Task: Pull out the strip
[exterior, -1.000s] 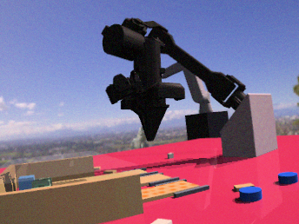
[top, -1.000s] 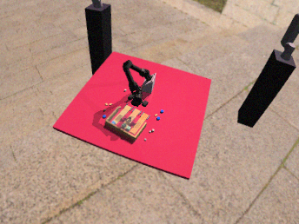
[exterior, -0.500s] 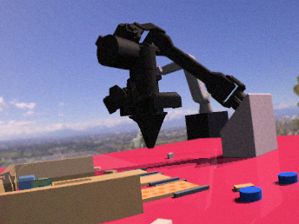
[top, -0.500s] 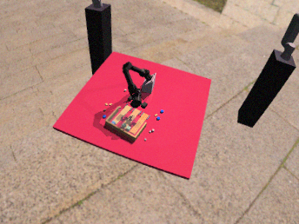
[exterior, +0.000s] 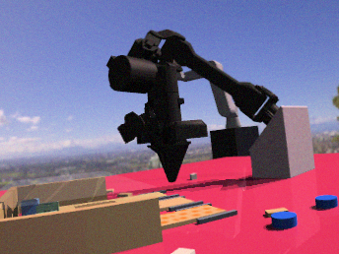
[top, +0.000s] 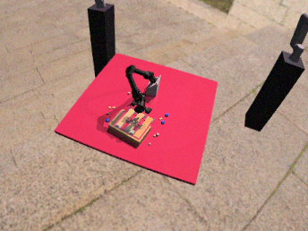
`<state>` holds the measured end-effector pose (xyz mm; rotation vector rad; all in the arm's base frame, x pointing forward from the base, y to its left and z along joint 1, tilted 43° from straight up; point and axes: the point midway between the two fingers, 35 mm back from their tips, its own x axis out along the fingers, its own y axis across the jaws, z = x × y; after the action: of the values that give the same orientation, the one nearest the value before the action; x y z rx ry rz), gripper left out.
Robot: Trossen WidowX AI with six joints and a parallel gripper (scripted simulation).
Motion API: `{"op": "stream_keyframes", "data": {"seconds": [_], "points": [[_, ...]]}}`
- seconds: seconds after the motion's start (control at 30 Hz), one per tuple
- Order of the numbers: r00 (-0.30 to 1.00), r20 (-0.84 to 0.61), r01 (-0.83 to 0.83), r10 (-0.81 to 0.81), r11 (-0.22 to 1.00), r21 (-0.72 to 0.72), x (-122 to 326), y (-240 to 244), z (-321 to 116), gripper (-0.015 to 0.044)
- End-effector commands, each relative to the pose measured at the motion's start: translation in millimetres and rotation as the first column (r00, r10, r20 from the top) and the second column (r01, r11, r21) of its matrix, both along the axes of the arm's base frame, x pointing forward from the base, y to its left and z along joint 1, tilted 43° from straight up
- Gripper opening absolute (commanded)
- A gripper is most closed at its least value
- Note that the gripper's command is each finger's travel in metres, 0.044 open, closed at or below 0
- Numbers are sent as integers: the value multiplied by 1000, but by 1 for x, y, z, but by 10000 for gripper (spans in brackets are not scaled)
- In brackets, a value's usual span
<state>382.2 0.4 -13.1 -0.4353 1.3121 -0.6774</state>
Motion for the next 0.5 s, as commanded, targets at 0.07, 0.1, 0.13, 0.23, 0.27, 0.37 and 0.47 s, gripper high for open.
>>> {"op": "stream_keyframes", "data": {"seconds": [0.07,0.1,0.13,0.23,0.27,0.37,0.47], "points": [[1000,-3,-4,4,1000,-2,1,-8,-8,0],[1000,-3,-4,4,1000,-2,1,-9,-9,0],[1000,-3,-4,4,1000,-2,1,-10,-10,0],[1000,-3,-4,4,1000,-2,1,-14,-13,0],[1000,-3,-4,4,1000,-3,1,-15,-14,0],[1000,-3,-4,4,1000,-3,1,-19,-18,0],[1000,-3,-4,4,1000,-4,2,-23,-21,0]]}}
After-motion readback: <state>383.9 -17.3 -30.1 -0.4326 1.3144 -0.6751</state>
